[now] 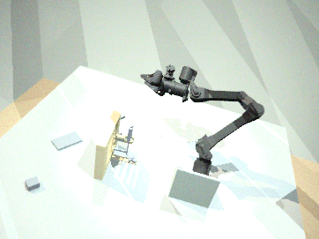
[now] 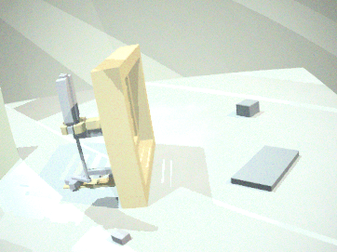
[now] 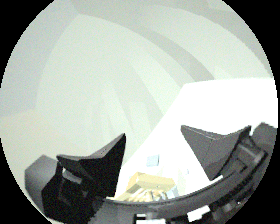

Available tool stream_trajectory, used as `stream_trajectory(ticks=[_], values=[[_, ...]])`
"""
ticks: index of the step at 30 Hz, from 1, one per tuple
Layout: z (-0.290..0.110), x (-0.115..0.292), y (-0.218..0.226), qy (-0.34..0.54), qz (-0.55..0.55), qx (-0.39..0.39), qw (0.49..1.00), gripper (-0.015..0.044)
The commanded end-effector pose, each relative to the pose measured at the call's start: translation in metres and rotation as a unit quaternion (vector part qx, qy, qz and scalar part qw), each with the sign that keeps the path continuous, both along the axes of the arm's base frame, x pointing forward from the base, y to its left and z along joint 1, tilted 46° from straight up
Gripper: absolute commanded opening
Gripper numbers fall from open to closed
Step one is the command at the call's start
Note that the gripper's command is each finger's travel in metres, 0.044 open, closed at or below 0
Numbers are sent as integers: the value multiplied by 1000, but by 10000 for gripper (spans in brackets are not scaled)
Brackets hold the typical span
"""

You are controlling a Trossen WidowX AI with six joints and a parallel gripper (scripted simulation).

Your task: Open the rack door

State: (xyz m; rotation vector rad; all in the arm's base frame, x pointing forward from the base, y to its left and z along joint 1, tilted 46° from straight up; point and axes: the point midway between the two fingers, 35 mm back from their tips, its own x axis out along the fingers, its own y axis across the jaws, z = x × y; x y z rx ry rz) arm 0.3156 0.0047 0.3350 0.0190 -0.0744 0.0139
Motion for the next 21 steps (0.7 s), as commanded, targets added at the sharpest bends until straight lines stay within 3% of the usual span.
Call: stream_trajectory(ticks=[1, 5, 21], values=[[-1, 1, 0, 3, 0, 1, 1000, 374], [-17, 13, 6, 55, -1, 16, 998, 284], [-94, 42, 47, 289, -20, 28, 957, 284]])
